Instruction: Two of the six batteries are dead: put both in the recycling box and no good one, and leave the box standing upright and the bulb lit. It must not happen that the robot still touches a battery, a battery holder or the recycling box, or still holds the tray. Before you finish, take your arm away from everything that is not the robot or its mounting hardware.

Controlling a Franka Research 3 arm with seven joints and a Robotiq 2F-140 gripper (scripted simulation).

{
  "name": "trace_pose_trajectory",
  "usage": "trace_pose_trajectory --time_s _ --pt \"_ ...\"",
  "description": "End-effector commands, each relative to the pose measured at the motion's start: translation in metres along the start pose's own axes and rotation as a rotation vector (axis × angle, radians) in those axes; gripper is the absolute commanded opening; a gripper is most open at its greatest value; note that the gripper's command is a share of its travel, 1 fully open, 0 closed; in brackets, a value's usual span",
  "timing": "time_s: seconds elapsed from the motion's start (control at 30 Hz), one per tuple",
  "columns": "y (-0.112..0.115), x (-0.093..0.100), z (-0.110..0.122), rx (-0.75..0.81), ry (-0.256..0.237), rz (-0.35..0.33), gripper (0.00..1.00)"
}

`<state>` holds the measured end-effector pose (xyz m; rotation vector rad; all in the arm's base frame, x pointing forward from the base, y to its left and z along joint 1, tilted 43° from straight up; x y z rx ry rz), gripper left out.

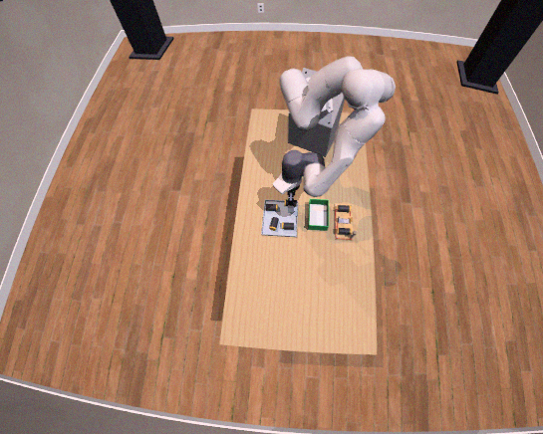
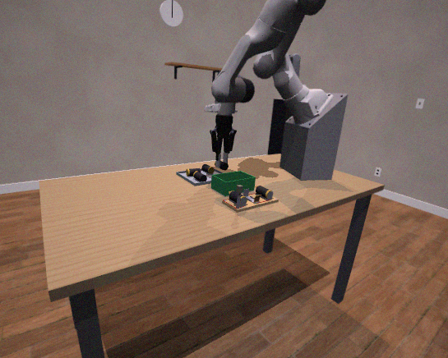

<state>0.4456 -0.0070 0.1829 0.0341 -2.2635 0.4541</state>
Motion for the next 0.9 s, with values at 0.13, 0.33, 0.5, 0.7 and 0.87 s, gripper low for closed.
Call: trace_pose_trajectory --time_s 0.13,0.33,0.5,0.7,0.87 --pt "-0.001 -0.023 0.000 -0.003 -0.001 0.002 0.16" --pt "-0.001 -0.039 0.000 -0.003 -0.001 0.002 0.16" --pt "-0.001 -0.043 0.000 -0.003 -0.001 0.002 0.16" --pt "-0.001 -0.043 0.000 -0.003 -0.001 0.002 0.16" --pt "-0.001 -0.043 0.000 -0.003 -0.001 0.002 0.29"
Point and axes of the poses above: the point where the finger pads meet when closed, its own x axis back along the fingers, its own z axis across the jaws, y = z × x, the point moved 5 cm from there along x, back along the fingers, and after that the axes turned 5 degrees about x, right-handed, at the moved point
